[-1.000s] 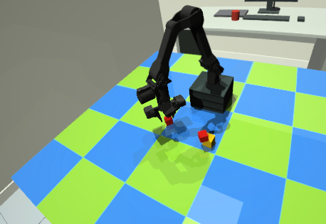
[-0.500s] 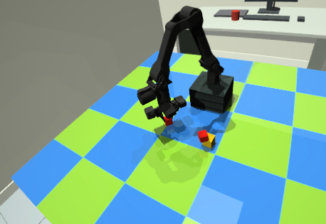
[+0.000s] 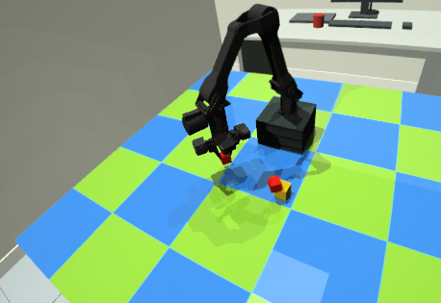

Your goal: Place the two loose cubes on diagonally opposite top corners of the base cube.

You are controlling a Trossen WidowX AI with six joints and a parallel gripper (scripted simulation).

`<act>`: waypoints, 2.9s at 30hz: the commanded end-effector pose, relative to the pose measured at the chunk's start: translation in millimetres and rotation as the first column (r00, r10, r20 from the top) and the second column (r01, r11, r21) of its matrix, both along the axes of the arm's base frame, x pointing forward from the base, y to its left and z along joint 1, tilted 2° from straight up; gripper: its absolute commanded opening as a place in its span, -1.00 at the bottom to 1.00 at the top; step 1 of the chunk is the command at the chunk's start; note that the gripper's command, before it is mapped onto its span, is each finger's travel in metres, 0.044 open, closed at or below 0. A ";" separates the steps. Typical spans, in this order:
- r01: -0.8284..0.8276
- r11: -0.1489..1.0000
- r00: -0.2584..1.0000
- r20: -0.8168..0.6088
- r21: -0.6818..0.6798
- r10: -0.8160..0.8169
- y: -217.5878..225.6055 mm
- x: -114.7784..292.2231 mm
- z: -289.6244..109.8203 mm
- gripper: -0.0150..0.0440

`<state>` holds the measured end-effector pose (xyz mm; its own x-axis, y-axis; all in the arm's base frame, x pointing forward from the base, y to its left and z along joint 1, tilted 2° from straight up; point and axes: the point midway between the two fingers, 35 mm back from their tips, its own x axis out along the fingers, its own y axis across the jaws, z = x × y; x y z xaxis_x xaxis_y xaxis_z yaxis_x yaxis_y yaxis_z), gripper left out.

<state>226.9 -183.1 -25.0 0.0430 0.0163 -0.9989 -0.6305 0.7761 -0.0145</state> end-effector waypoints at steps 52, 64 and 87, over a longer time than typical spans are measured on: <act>0.436 0.900 0.900 -0.015 0.023 -0.436 54.9 33.8 81.4 -0.14; 0.668 0.744 0.744 -0.027 0.034 -0.667 91.0 50.5 82.4 -0.14; 0.954 0.297 0.299 -0.063 0.041 -0.952 165.2 67.7 84.0 -0.14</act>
<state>292.0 -29.9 58.1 0.0442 0.0367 -0.9983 0.4809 0.8752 0.0535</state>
